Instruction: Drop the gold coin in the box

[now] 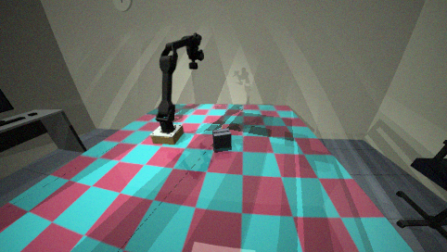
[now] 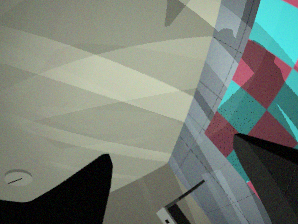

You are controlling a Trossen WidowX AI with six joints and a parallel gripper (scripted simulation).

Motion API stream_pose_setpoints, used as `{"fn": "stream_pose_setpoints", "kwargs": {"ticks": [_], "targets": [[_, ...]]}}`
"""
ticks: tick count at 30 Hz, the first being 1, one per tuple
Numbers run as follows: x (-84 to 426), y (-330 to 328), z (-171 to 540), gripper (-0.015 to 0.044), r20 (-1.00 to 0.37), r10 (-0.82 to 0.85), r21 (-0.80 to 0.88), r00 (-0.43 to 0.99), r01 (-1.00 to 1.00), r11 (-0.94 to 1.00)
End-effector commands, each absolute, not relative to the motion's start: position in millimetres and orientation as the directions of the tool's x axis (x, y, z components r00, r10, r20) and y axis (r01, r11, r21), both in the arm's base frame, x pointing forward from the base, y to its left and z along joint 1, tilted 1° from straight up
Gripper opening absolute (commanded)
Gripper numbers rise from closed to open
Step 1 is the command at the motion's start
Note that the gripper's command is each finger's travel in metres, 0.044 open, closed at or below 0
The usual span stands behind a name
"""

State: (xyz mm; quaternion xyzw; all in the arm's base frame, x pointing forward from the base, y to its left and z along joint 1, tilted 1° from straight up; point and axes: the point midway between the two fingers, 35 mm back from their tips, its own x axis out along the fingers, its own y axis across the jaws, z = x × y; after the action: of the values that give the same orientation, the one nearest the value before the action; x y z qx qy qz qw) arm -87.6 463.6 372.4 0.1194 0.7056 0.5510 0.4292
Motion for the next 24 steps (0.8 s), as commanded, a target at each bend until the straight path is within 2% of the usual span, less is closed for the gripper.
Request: {"fn": "stream_pose_setpoints", "kwargs": {"ticks": [1, 5, 9, 16, 24], "targets": [[-85, 464, 371, 0.0374, -0.478, 0.644, 0.878, -0.597, -0.312, 0.362], [-32, 468, 344, 0.0269, -0.551, 0.682, 0.819, -0.482, -0.469, 0.33], [31, 460, 311, 0.0164, -0.637, 0.692, 0.692, -0.34, -0.647, 0.319], [135, 421, 254, 0.0161, -0.772, 0.624, 0.383, -0.121, -0.872, 0.305], [219, 349, 200, 0.0161, -0.883, 0.468, 0.072, 0.033, -0.976, 0.206]]}}
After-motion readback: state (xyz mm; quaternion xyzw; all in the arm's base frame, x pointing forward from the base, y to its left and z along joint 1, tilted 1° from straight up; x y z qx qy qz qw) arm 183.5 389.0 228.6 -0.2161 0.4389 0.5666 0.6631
